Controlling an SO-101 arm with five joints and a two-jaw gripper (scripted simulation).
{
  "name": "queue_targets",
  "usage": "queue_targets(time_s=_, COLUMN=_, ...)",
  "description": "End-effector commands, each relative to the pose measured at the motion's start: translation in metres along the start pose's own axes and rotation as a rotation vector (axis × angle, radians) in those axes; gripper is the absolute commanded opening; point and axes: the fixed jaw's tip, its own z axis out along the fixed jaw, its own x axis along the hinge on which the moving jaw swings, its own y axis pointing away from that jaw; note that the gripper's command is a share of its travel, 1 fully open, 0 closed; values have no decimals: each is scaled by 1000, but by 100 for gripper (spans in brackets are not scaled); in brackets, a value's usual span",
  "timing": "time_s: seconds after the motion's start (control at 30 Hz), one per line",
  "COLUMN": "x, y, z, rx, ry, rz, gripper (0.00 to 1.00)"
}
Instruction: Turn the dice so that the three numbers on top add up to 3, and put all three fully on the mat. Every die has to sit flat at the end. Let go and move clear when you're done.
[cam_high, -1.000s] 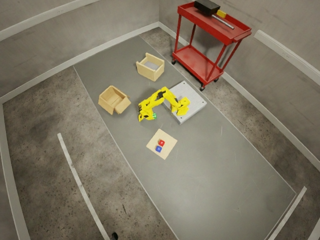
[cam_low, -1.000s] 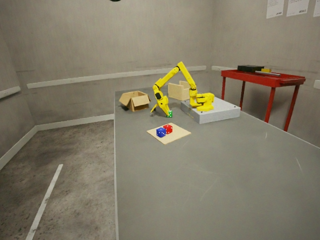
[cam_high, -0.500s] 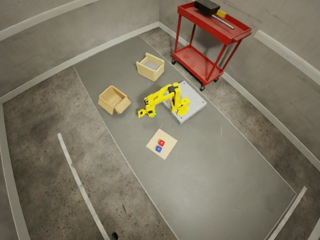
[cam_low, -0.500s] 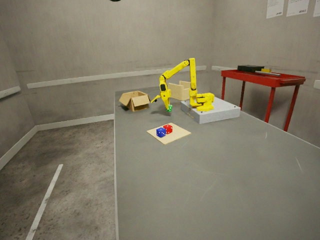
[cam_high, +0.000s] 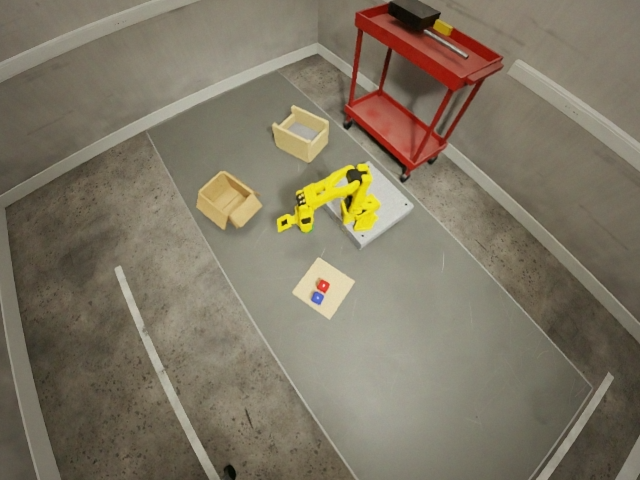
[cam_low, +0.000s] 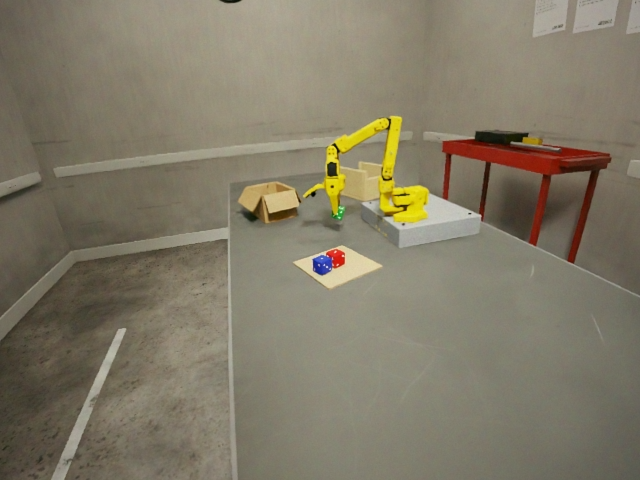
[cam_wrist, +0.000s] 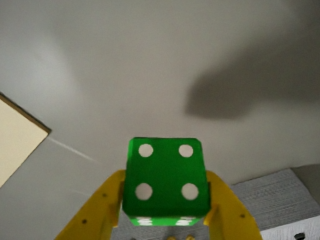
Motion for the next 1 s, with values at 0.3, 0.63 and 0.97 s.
queue_targets(time_s=0.3, x=1, y=1, z=0, rx=-2, ry=-6, rz=1, gripper=0)
queue_targets(time_s=0.63, x=-3, y=2, z=2, rx=-5, ry=-55, rz=-1, gripper=0)
queue_targets(time_s=0.97, x=-17, y=2, z=5, rx=-18, ry=-232, rz=-7, gripper=0)
